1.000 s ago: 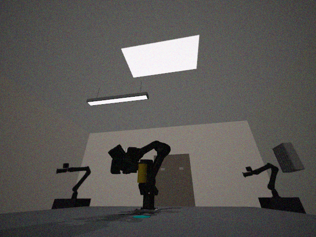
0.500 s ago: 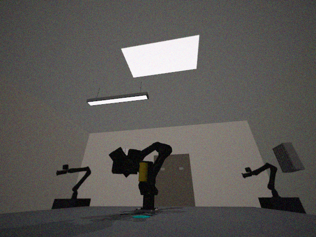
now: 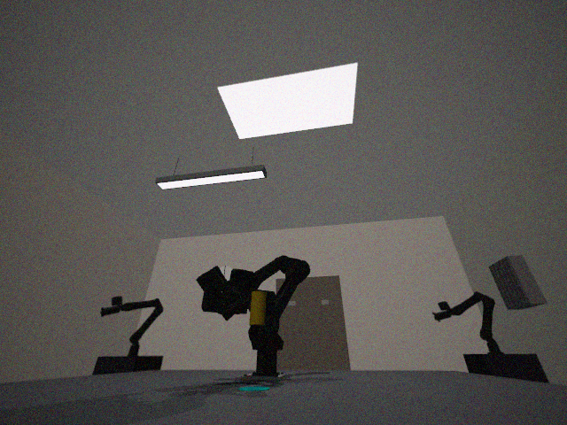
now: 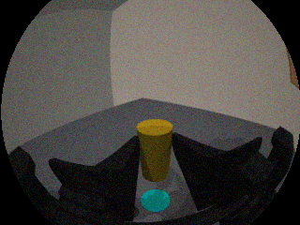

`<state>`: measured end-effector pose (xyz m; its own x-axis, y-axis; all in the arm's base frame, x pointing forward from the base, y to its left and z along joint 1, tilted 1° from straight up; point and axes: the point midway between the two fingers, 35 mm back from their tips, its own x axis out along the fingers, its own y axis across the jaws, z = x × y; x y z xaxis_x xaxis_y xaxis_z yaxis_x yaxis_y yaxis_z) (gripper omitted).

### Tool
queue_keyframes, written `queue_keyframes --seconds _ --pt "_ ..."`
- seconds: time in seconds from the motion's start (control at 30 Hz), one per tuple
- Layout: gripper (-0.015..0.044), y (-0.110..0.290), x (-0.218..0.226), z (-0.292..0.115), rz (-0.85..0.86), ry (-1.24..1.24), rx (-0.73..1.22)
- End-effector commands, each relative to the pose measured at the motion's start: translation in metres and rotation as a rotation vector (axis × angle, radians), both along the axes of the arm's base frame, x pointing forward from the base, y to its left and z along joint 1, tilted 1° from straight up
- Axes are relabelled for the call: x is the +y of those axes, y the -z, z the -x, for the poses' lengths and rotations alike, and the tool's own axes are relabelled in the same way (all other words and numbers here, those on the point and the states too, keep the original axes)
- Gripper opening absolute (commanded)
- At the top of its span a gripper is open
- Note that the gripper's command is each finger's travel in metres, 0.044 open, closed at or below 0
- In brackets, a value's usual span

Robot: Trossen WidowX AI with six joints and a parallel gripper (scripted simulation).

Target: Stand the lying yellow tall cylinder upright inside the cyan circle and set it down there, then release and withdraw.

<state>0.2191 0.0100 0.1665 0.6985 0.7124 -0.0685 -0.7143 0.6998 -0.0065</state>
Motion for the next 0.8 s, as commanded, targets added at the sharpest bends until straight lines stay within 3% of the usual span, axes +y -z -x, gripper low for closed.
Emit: queue_keyframes --seconds 0.0,0.77 --pt "0.0105 -0.001 0.0 0.0 0.001 -0.004 -0.008" --pt "0.0105 0.043 -0.007 -0.01 0.002 -0.004 -0.008"
